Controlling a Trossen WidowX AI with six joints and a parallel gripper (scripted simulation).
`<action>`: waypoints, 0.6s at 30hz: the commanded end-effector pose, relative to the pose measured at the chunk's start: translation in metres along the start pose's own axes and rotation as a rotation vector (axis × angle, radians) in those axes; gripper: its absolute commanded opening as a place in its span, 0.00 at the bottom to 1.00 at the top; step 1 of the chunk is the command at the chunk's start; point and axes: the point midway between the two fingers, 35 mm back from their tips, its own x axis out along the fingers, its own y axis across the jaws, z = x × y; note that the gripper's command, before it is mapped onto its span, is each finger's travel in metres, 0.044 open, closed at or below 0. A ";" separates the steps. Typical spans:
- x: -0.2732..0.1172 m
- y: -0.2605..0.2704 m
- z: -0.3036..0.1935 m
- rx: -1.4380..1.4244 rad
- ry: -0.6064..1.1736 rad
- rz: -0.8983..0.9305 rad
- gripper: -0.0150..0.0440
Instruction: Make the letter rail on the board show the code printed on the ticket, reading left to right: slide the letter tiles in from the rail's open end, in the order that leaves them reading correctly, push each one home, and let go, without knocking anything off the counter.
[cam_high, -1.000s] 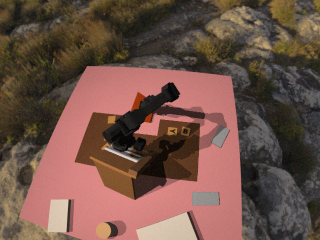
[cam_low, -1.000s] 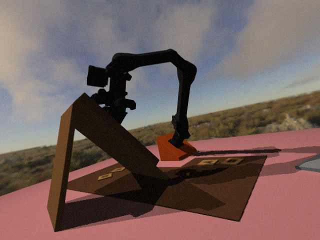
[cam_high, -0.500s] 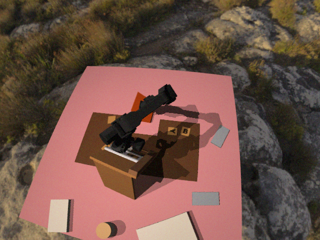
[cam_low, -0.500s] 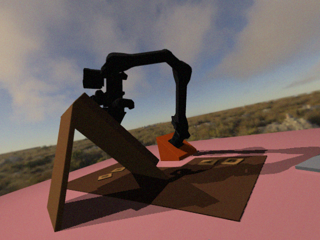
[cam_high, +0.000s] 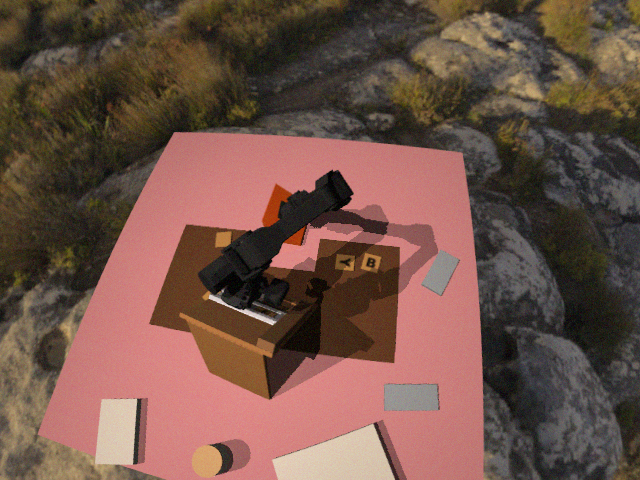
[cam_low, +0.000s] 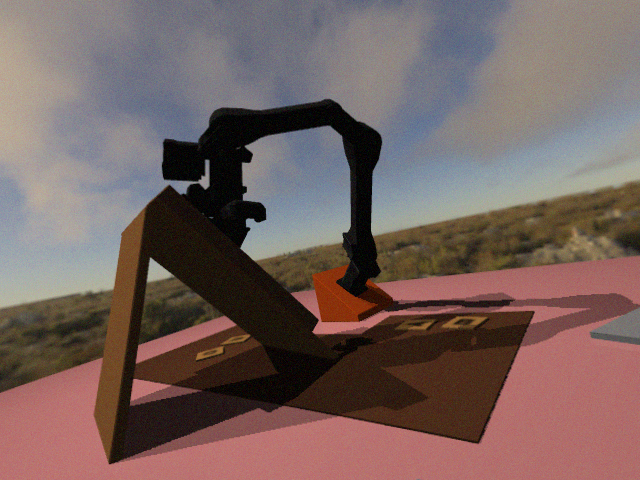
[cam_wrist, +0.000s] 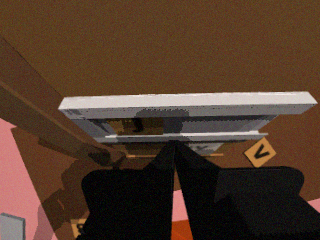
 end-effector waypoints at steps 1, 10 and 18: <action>0.002 0.001 0.002 0.002 -0.002 0.005 0.25; 0.005 0.001 0.006 0.002 -0.002 0.005 0.25; 0.008 0.001 0.008 0.002 -0.002 0.005 0.25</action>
